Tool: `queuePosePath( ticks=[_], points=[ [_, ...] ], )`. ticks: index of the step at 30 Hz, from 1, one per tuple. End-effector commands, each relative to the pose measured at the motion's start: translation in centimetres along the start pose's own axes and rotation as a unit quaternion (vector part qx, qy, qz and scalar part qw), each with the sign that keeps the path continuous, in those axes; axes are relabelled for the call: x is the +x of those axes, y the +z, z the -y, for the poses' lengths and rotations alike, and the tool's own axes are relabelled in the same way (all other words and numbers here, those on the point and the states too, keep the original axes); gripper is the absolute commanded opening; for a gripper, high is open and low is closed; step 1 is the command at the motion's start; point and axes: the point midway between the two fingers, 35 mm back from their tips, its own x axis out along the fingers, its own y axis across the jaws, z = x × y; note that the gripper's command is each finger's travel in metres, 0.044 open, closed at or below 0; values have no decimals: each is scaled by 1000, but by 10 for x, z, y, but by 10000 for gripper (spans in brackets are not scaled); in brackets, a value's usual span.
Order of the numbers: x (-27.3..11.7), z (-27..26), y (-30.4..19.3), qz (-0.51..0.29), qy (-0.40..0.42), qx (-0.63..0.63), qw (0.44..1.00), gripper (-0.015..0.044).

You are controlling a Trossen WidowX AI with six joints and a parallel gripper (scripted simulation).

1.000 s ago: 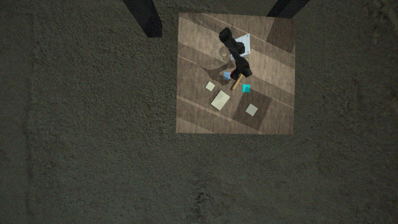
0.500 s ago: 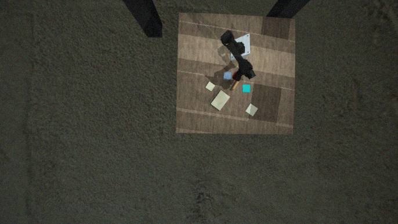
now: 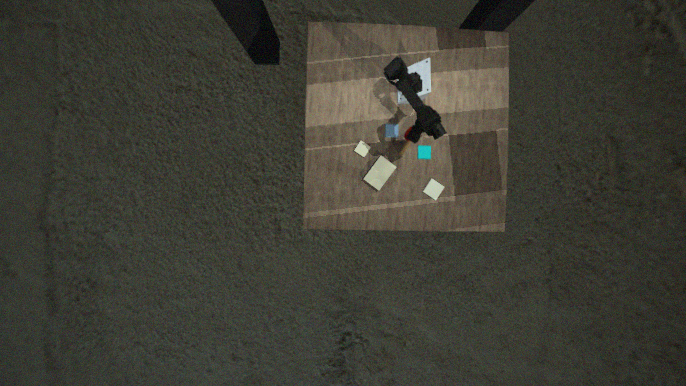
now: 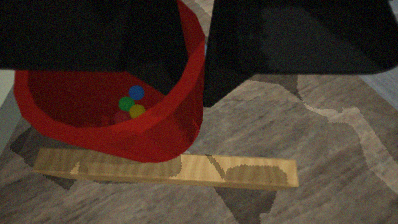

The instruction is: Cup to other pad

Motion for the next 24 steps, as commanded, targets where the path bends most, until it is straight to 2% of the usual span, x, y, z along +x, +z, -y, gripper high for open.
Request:
queuePosePath(
  ticks=[1, 24],
  points=[
    [0, 0, 9, 0, 2, 1, 1000, 0],
    [-2, 1, 51, 1, 2, 1, 1000, 0]
  ],
)
